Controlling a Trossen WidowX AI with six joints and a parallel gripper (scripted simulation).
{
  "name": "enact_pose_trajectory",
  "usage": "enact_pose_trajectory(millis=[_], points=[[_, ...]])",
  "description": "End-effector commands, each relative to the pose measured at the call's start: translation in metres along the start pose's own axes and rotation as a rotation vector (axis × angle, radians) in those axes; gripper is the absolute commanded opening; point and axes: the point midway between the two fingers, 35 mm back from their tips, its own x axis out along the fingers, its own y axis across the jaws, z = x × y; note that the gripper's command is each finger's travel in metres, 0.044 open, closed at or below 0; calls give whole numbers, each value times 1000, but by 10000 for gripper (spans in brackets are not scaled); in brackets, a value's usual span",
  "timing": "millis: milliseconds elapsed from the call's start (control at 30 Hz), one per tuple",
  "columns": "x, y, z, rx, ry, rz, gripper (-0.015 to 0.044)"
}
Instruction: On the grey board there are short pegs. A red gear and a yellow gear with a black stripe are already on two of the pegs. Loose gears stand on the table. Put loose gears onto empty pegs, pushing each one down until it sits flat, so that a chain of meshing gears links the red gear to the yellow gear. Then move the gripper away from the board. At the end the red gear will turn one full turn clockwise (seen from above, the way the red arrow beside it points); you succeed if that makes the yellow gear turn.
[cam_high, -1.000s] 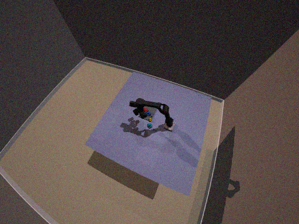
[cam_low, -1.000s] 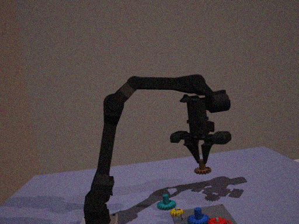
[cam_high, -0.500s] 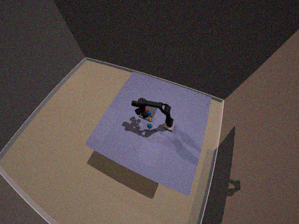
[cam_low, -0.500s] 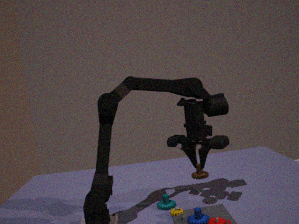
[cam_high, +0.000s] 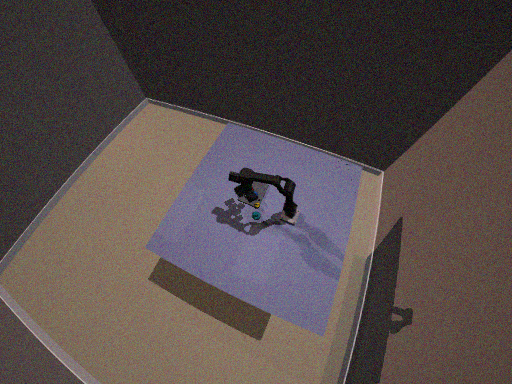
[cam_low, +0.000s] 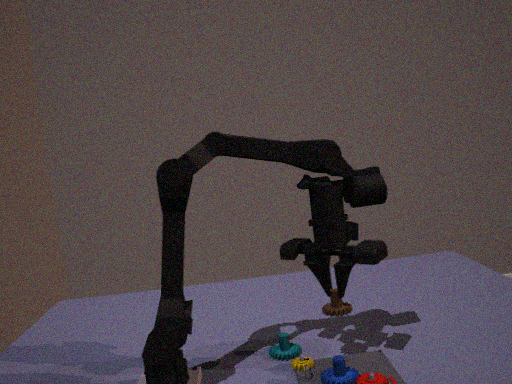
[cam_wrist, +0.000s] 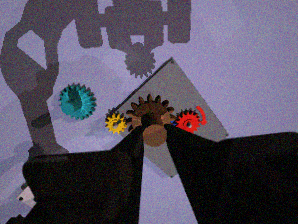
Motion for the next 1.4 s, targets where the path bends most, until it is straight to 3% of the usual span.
enact_pose_trajectory(millis=[0, 1367], points=[[3, 2, -5, -4, -1, 1, 0], [36, 19, -58, -4, 7, 5, 0]])
